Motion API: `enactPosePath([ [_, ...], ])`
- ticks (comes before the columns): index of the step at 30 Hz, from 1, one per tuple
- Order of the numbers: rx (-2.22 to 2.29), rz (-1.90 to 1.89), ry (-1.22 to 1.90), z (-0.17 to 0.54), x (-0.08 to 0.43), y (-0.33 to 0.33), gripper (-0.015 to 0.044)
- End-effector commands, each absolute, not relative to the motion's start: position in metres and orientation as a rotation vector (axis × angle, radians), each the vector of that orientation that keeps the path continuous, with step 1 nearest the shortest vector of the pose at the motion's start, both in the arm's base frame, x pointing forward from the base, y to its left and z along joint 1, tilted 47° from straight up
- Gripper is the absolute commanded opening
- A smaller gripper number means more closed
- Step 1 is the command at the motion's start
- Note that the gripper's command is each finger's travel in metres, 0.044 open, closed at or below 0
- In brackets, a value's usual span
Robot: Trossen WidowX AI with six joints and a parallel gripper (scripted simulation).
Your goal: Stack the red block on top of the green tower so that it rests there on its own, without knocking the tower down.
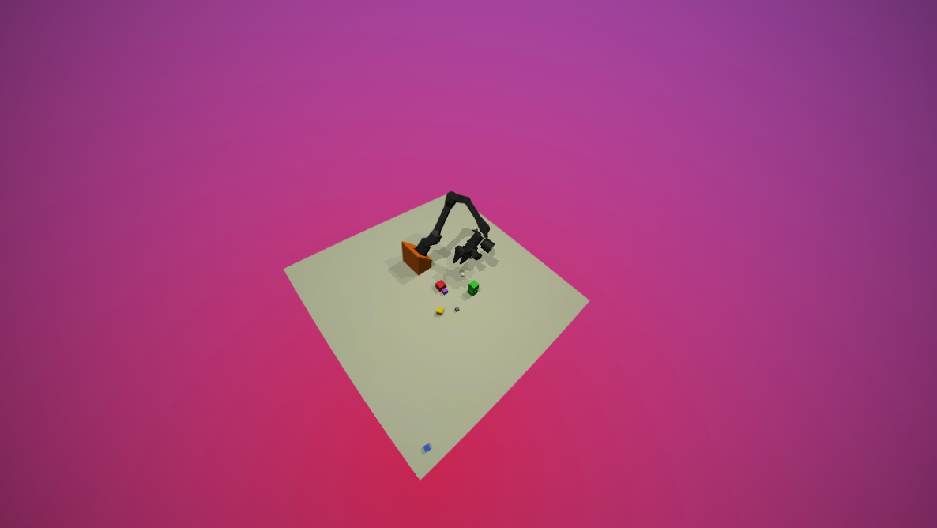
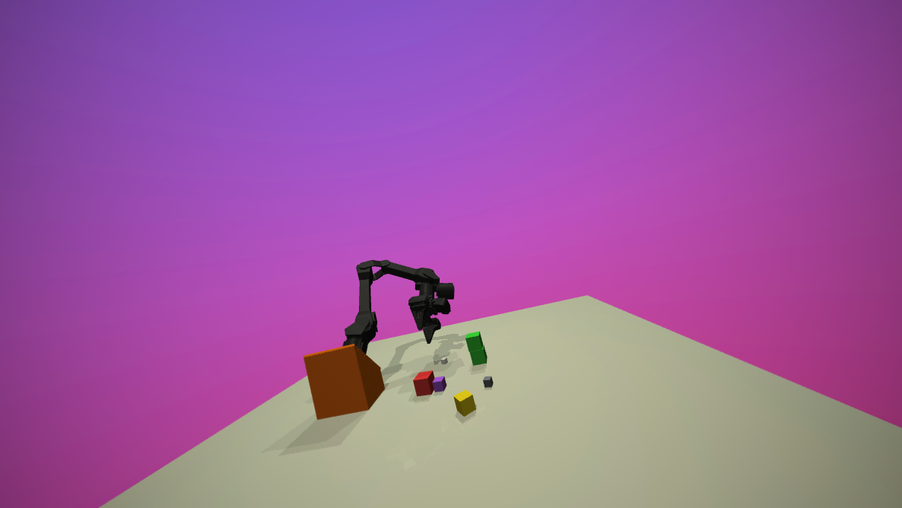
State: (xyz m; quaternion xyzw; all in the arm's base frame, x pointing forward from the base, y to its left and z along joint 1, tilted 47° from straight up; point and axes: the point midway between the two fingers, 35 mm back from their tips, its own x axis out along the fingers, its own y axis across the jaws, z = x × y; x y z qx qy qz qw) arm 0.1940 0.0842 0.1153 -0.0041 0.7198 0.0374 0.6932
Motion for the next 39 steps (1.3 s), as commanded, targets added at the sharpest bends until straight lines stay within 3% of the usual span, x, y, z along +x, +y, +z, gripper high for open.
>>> enactPosePath([
  [1,0.032,0.126,1.672,0.101,0.199,0.072,0.044],
  [19,0.342,0.363,1.766,0.052,0.211,0.019,0.044],
  [39,0.711,0.564,1.515,0.013,0.208,-0.039,0.044],
])
